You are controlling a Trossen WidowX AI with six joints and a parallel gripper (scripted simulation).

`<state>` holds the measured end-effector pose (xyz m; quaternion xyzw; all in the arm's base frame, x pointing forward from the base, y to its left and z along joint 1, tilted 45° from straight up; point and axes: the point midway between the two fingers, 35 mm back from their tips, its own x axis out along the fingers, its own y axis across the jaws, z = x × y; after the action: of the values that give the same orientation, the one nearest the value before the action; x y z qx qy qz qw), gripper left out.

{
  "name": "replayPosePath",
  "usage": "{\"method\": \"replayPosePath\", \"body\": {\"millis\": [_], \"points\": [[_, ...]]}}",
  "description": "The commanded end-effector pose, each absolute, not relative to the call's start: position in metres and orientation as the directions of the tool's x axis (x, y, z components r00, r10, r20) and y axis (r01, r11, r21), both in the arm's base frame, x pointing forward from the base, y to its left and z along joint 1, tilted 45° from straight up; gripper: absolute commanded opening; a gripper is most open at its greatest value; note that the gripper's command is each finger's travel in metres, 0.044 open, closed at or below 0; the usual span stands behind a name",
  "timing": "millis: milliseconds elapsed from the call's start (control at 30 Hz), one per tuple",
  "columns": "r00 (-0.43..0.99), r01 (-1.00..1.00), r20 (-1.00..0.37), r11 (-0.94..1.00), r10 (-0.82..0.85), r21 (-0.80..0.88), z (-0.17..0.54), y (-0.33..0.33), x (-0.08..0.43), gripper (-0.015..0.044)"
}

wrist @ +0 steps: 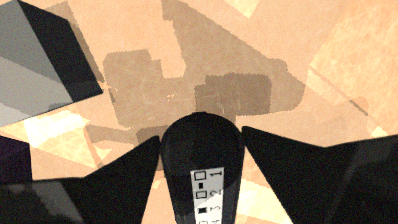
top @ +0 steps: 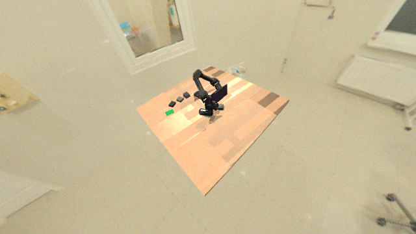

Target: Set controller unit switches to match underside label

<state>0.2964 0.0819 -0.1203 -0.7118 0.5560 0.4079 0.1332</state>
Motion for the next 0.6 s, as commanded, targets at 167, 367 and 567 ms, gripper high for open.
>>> {"method": "replayPosePath", "body": {"millis": [167, 367, 567], "points": [[0.052, -0.9, -0.719, -0.345, -0.693, 0.268, -0.1251, 0.0737, 0.297, 0.0338], [0.051, -0.9, -0.72, -0.345, -0.692, 0.268, -0.1261, 0.0732, 0.2969, 0.0338], [0.045, -0.899, -0.728, -0.345, -0.684, 0.268, -0.1268, 0.0755, 0.2959, 0.0364]]}}
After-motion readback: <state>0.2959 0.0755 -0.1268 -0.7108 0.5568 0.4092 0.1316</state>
